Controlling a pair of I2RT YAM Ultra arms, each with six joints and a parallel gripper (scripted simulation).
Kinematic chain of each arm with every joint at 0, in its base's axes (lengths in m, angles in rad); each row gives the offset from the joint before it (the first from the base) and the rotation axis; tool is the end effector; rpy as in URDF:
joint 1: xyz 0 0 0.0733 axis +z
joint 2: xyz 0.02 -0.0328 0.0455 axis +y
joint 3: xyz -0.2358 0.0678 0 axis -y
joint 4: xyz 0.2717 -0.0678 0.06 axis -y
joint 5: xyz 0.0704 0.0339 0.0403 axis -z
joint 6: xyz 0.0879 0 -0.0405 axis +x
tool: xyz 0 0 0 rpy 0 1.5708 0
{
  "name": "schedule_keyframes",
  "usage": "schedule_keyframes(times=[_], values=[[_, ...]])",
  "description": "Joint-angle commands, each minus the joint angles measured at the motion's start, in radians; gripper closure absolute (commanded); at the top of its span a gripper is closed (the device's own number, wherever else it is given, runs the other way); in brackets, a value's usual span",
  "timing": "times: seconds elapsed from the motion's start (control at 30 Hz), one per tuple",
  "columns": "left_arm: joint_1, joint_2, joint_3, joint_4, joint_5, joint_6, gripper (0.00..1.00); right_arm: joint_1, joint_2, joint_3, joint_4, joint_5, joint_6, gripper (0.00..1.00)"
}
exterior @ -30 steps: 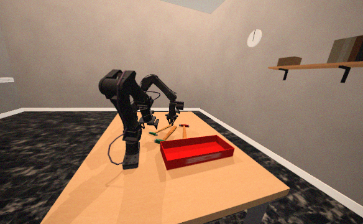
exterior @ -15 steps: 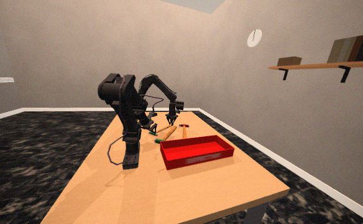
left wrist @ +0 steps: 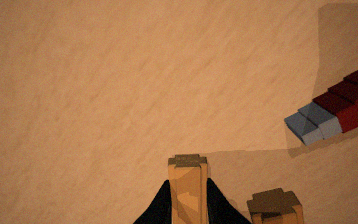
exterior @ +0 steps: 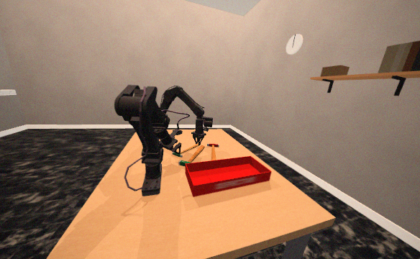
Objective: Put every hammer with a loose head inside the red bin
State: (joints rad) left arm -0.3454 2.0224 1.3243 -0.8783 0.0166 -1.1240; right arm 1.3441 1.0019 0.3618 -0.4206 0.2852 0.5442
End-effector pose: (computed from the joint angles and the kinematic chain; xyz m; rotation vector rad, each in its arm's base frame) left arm 0.3466 -0.1251 0.0440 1.1866 -2.8923 0.0134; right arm 0.0729 0.2111 0.0682 -0.9218 2.4302 0.3298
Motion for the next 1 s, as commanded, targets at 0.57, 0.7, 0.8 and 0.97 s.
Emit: schedule_keyframes(times=[0.57,0.7,0.8,0.97], values=[[0.023,-0.076,0.014,-0.019,-0.026,0.017,0.49,0.005,-0.004,-0.004,0.005,0.018,0.011,0.0],[0.016,-0.091,0.031,-0.05,-0.025,0.01,0.49,0.005,-0.004,-0.004,0.005,0.018,0.011,0.0],[0.012,-0.094,0.036,-0.058,-0.025,0.009,0.49,0.005,-0.004,-0.004,0.005,0.018,0.011,0.0],[0.019,-0.119,0.081,-0.126,-0.016,0.009,0.0,0.005,-0.004,-0.004,0.005,0.018,0.011,0.0]])
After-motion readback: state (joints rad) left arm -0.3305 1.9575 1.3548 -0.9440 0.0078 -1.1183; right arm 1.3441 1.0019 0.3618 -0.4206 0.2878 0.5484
